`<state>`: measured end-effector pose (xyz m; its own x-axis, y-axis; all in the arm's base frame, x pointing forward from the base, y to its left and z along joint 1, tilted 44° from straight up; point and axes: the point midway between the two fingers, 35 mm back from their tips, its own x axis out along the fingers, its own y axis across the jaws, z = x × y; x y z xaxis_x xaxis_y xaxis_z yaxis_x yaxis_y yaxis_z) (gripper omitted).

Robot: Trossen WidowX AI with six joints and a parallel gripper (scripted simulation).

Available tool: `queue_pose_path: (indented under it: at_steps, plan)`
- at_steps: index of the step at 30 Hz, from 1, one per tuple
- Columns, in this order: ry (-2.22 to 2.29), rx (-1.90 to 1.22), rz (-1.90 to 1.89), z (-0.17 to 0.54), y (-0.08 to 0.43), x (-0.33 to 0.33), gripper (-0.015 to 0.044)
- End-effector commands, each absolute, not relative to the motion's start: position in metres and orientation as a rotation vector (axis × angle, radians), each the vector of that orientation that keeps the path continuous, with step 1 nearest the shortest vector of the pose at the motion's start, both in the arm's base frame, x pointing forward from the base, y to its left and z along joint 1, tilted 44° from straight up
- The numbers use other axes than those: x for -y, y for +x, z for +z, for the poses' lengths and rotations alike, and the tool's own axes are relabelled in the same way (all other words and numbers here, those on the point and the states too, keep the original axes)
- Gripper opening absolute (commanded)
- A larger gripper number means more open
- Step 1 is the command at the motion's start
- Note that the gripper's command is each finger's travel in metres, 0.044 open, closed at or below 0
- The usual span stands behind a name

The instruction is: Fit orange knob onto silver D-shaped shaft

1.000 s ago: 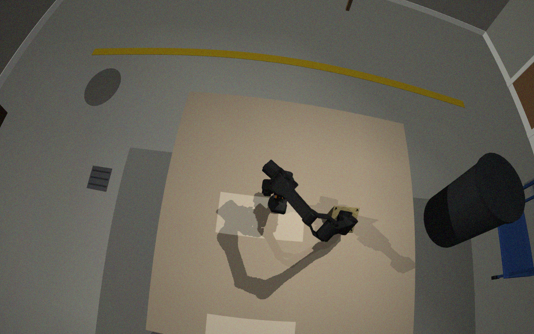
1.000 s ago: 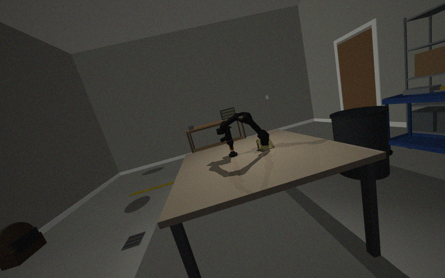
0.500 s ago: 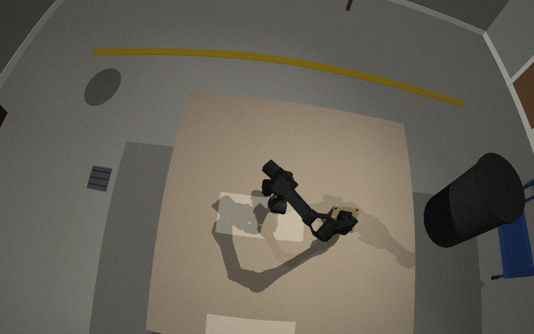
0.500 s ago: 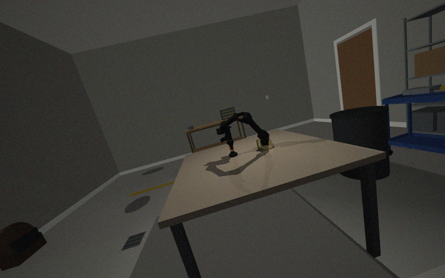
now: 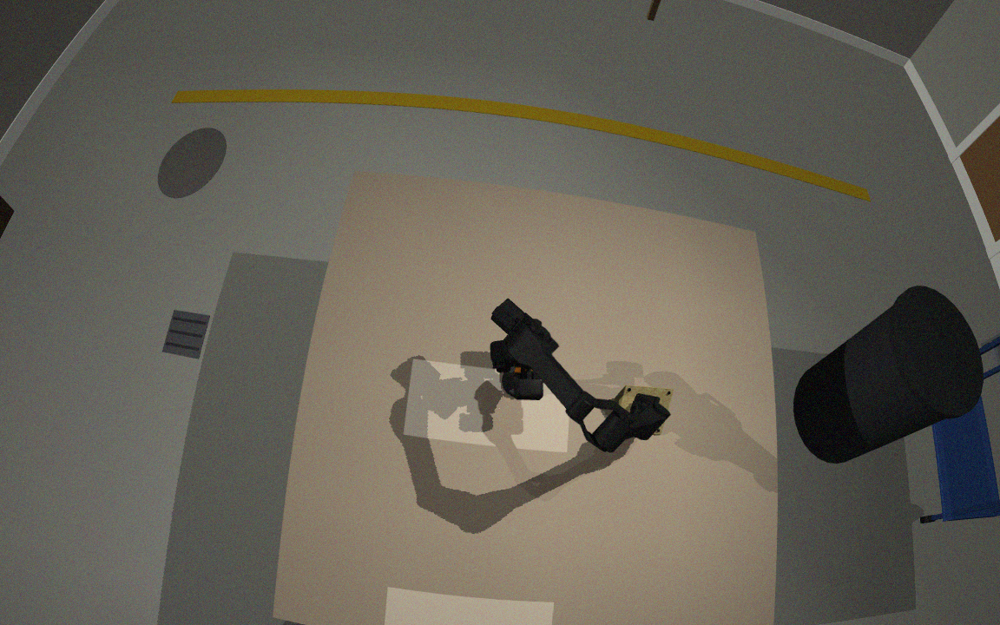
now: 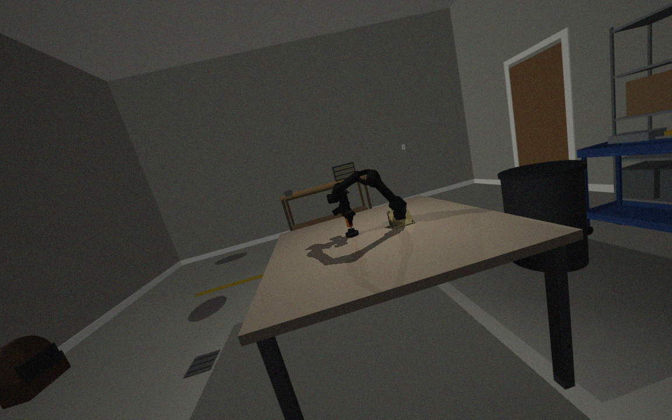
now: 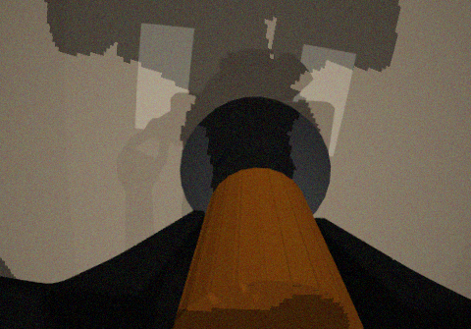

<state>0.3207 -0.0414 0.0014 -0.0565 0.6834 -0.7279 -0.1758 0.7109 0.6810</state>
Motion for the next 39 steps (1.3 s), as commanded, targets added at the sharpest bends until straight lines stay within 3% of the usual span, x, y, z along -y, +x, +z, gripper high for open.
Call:
queue_pose_path:
  at_steps: [1, 39]
  plan:
    - [0.427, -1.460, 0.751, 0.0003, 0.3214, 0.0408, 0.0000]
    - [0.266, -1.365, 0.894, 0.0008, 0.3217, 0.0412, 0.0000]
